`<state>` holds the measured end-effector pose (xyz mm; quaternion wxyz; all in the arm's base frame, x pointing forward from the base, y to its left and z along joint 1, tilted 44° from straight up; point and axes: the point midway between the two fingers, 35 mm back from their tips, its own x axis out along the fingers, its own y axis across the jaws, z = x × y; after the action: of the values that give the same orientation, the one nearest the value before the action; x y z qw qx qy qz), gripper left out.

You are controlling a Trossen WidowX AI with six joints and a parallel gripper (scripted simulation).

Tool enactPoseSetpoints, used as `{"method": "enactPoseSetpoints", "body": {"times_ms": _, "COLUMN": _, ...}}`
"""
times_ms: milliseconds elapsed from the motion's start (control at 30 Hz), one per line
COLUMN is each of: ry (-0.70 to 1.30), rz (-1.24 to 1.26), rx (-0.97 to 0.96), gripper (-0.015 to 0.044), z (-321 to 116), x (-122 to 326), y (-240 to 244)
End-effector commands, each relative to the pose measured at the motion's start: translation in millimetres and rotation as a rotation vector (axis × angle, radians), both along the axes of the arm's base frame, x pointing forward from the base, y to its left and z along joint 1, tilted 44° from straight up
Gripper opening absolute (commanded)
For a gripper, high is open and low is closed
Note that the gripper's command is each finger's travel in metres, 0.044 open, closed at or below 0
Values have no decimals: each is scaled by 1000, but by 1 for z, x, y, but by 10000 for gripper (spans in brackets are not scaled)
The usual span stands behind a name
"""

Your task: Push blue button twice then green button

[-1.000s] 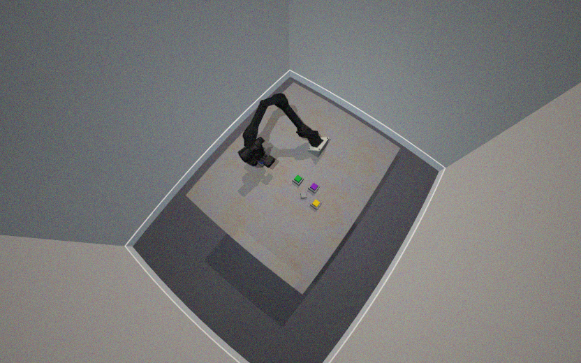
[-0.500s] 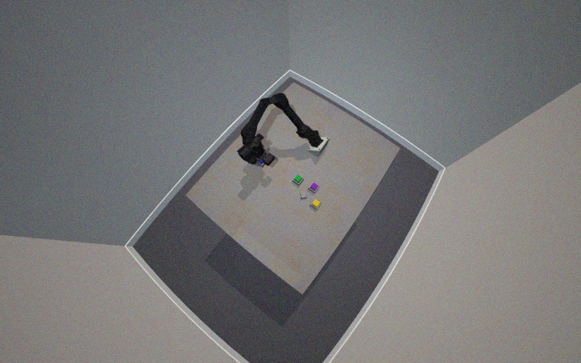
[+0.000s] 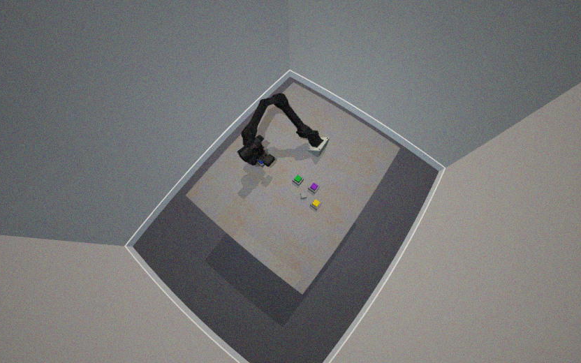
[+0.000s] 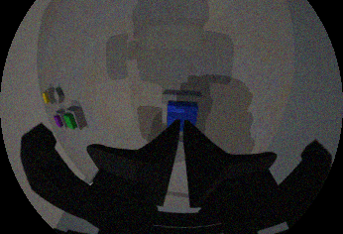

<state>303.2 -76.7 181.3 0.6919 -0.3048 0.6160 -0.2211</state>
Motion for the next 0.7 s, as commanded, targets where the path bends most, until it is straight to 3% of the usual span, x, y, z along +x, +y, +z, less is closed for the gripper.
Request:
{"method": "enactPoseSetpoints", "body": {"times_ms": 0, "ry": 2, "rz": 3, "rx": -1, "gripper": 20, "z": -5, "x": 1, "y": -5}}
{"method": "enactPoseSetpoints", "body": {"times_ms": 667, "ry": 2, "rz": 3, "rx": -3, "gripper": 20, "z": -13, "x": 2, "y": -13}}
